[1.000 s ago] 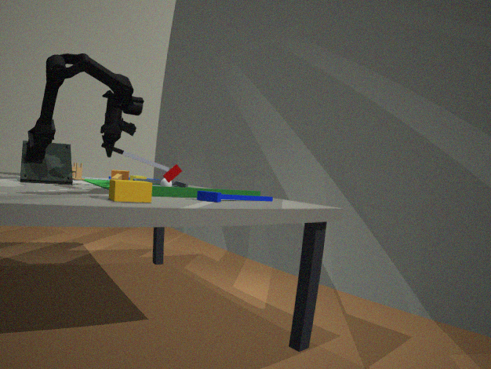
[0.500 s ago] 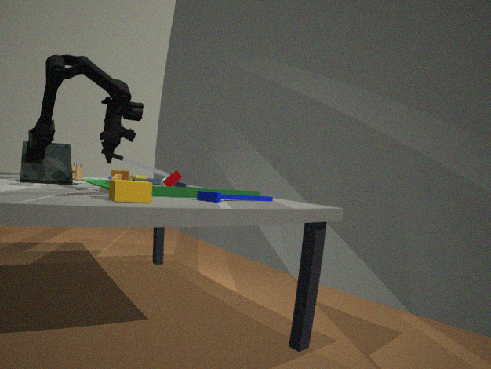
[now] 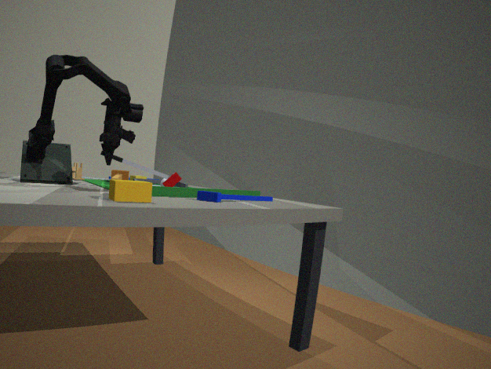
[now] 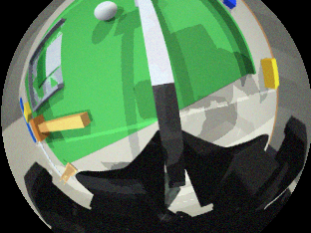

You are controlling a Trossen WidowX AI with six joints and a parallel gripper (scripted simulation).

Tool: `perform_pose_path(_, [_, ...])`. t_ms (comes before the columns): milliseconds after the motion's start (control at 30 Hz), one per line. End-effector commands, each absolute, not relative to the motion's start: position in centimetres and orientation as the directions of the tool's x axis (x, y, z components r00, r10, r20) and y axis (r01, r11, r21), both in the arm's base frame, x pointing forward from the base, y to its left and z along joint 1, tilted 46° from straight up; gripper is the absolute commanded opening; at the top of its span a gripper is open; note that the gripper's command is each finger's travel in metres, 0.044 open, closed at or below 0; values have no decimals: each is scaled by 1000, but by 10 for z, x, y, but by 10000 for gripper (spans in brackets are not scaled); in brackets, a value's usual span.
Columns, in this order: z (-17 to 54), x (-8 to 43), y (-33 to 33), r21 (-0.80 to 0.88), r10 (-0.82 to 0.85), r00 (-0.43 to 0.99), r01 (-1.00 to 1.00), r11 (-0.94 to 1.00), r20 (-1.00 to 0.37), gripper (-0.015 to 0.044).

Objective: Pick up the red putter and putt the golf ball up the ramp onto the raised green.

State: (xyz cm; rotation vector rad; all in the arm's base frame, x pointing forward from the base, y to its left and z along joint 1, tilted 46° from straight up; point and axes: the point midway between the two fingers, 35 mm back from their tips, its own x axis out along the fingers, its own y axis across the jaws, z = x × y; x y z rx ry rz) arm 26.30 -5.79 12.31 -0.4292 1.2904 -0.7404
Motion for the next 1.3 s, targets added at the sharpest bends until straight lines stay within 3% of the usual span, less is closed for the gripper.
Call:
perform_pose_path(0, [128, 262, -63, -667, -704, 101, 251, 701, -703, 0])
perform_pose_path(400, [138, 258, -77, -668, -706, 98, 256, 699, -702, 0])
perform_pose_path(767, [49, 288, 15, -669, -705, 103, 246, 702, -702, 0])
perform_pose_path(1267, [83, 283, 54, -668, -703, 102, 244, 703, -704, 0])
